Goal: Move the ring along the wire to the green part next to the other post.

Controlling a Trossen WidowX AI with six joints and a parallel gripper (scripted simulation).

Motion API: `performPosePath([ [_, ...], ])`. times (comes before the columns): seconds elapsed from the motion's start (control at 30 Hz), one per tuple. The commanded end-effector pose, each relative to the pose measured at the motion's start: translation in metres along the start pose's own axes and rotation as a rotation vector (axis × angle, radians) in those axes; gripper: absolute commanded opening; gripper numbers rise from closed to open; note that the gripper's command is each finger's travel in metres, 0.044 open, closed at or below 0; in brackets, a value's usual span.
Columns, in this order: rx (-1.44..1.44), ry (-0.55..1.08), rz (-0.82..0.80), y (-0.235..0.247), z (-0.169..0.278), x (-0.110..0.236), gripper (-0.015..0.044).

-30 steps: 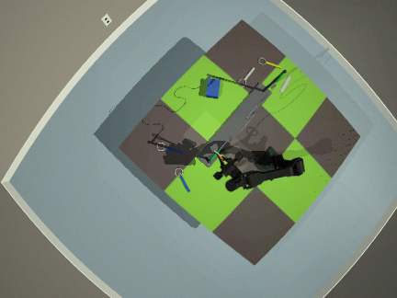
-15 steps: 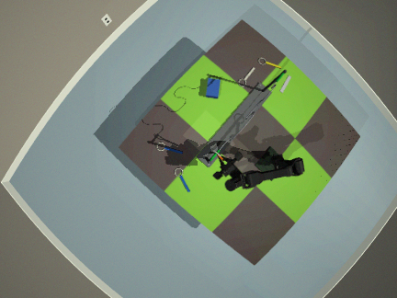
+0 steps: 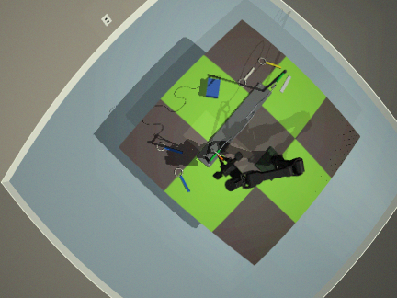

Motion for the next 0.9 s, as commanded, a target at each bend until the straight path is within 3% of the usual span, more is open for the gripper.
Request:
performPosePath([
  [0.0, 0.0, 0.0, 0.0, 0.0, 0.0, 0.0, -0.0045],
  [0.27, 0.0, 0.001, 0.0, 0.0, 0.0, 0.002, 0.016],
  [0.6, -0.001, 0.005, 0.005, 0.0, 0.002, 0.045, 0.016],
  [0.87, -0.001, 0.004, 0.005, 0.0, 0.002, 0.049, 0.016],
])
Point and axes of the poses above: the point midway between the two fingers, 35 mm back from their tips, its own x axis back along the fingers, its own y axis across the jaws, z = x × y, the point moved 4 cm from there along x, back along the fingers, and after that the axes turned 12 degrees about x, right-handed, at the moved point
